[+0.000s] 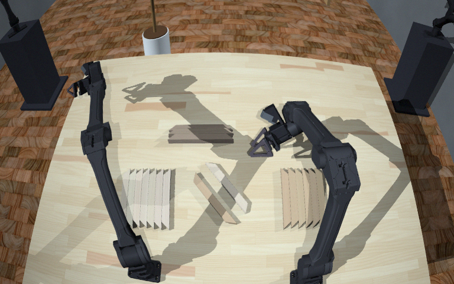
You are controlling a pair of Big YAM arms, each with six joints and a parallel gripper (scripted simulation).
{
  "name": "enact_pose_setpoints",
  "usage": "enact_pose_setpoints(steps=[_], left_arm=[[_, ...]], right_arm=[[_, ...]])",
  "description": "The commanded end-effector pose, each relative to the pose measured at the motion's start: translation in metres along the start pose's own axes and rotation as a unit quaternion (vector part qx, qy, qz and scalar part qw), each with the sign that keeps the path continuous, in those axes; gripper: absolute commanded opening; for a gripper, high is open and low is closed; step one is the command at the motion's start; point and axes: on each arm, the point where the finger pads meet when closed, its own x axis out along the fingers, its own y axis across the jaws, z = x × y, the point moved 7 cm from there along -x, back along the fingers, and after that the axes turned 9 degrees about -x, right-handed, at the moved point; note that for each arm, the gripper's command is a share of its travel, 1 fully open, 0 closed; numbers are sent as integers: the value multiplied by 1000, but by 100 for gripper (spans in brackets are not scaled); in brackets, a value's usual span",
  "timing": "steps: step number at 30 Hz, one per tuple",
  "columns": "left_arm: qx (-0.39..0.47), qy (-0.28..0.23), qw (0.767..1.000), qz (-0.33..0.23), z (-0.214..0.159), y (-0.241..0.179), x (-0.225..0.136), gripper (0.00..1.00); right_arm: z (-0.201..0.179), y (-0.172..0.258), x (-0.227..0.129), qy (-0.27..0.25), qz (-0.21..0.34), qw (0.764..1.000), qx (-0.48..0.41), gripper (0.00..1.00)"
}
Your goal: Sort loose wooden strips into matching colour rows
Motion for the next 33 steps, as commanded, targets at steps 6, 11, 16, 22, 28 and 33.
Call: enact_pose_setpoints(steps=[6,11,16,22,28,33], left_arm=[[-10,-7,1000,0,14,4,-3,100],[-10,-7,1000,0,14,4,-3,100],[-10,-7,1000,0,14,4,-3,100],[-39,-26,999,-17,45,8,-27,100],[-44,-31,998,-37,56,8,-44,100],[-43,-32,997,-55,58,6,-56,100]], right_arm=[[7,1,-4,-2,-4,1000,-8,100],[7,1,-4,-2,-4,1000,-8,100],[7,1,-4,-2,-4,1000,-8,100],[14,5,-19,-3,-29,999,-13,100],[20,7,-28,4,-50,999,-16,100],[24,8,-33,10,-69,997,-19,100]])
